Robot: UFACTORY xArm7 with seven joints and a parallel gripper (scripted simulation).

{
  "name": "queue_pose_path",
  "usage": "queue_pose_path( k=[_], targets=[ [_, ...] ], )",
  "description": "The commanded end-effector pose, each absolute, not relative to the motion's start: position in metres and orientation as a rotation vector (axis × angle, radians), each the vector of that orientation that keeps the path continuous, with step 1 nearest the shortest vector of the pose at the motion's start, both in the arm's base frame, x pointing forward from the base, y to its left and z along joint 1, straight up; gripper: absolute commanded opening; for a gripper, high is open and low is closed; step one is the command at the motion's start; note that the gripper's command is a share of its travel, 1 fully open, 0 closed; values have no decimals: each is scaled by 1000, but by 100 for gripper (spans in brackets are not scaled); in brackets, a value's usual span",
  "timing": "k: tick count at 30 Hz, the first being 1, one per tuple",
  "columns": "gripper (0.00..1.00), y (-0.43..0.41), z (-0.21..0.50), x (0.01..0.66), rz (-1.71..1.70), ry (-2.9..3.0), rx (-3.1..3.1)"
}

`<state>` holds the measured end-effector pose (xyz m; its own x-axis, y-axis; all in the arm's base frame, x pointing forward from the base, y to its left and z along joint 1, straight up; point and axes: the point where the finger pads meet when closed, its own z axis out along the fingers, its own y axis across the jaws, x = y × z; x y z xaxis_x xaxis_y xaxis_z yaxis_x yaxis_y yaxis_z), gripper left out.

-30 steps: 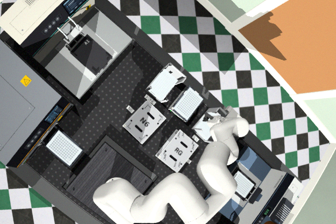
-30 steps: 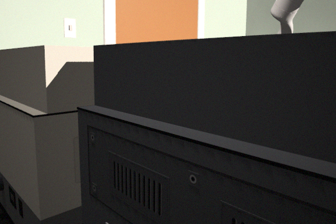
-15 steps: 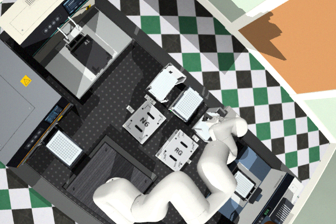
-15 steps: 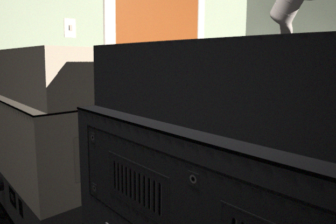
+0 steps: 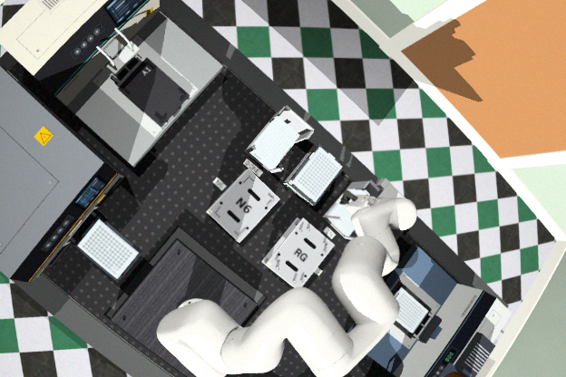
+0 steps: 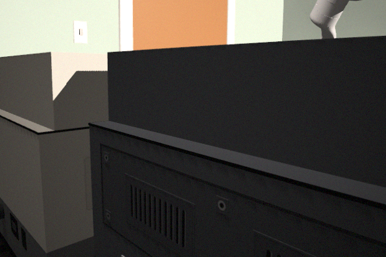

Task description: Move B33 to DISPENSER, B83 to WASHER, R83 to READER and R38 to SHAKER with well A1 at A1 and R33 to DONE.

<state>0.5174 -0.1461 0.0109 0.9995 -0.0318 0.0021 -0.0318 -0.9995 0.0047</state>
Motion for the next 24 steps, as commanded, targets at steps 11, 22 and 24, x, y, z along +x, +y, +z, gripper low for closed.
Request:
queue_pose_path(
  k=[11, 22, 24],
  targets=[
    [100, -147, 10, 519, 12, -50, 3135],
    [100, -147, 7, 519, 12, -50, 3135],
    [100, -147, 6, 519, 12, -50, 3135]
  ],
)
